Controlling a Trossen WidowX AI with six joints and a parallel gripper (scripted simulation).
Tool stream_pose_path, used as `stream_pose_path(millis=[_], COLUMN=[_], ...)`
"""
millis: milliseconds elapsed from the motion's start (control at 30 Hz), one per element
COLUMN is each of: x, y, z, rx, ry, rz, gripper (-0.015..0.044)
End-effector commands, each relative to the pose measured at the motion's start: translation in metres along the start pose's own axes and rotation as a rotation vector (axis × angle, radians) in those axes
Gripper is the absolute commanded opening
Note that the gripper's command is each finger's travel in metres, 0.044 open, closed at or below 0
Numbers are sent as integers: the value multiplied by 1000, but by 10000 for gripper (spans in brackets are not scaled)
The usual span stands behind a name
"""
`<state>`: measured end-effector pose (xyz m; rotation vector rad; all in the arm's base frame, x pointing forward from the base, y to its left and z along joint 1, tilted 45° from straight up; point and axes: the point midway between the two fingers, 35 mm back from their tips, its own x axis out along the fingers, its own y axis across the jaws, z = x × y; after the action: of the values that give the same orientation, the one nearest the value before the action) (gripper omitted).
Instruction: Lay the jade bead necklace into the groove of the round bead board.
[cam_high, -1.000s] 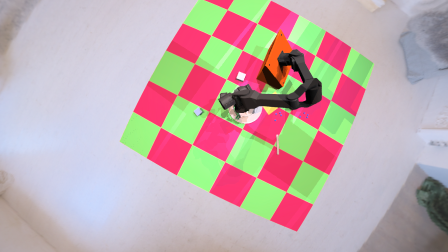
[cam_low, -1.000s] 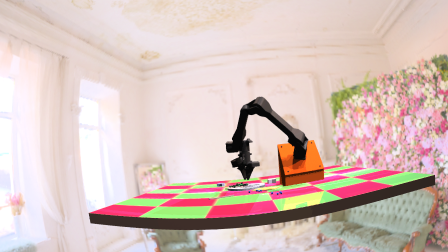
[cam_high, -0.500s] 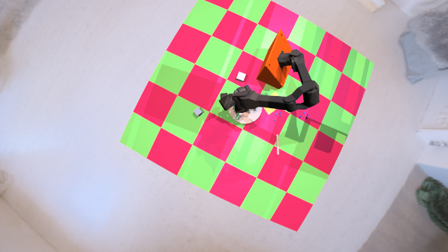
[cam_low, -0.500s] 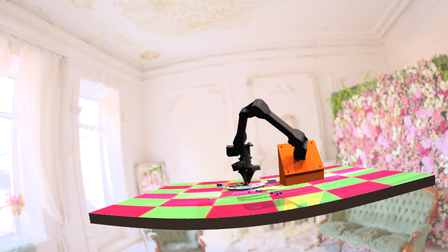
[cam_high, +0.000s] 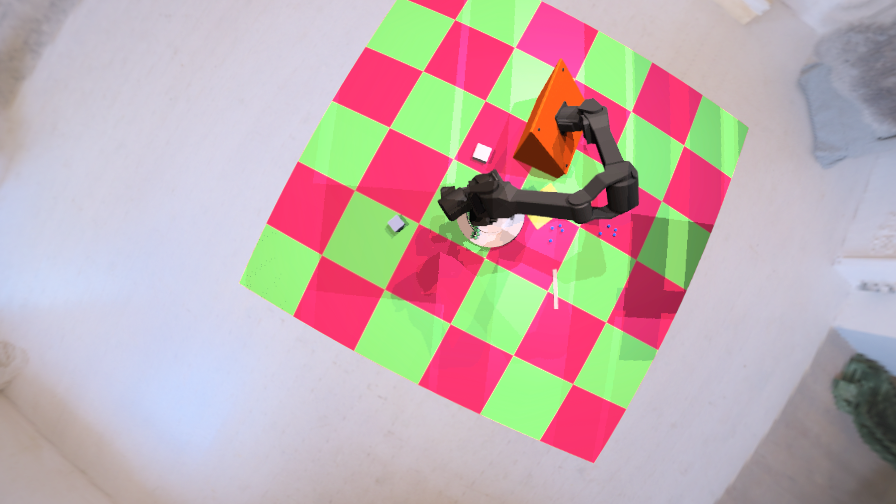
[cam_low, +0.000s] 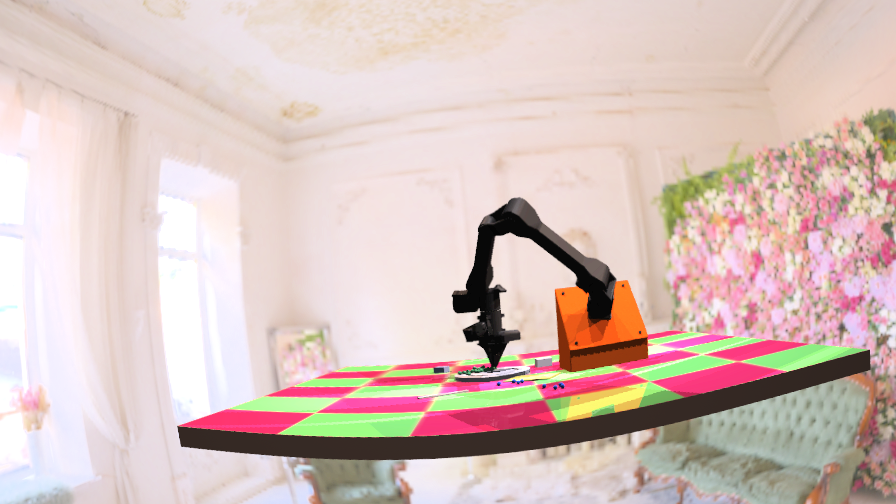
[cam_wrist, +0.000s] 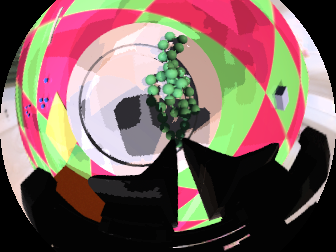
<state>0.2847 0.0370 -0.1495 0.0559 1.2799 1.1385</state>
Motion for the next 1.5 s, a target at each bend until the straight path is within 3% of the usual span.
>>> stream_pose_path(millis=[0,633,1467], x=[0,-6,-7], y=[0,4,81], z=[1,-1,27], rx=[-3,8,11], ry=[0,-1,0], rz=[-1,8,9], gripper=[0,0,0])
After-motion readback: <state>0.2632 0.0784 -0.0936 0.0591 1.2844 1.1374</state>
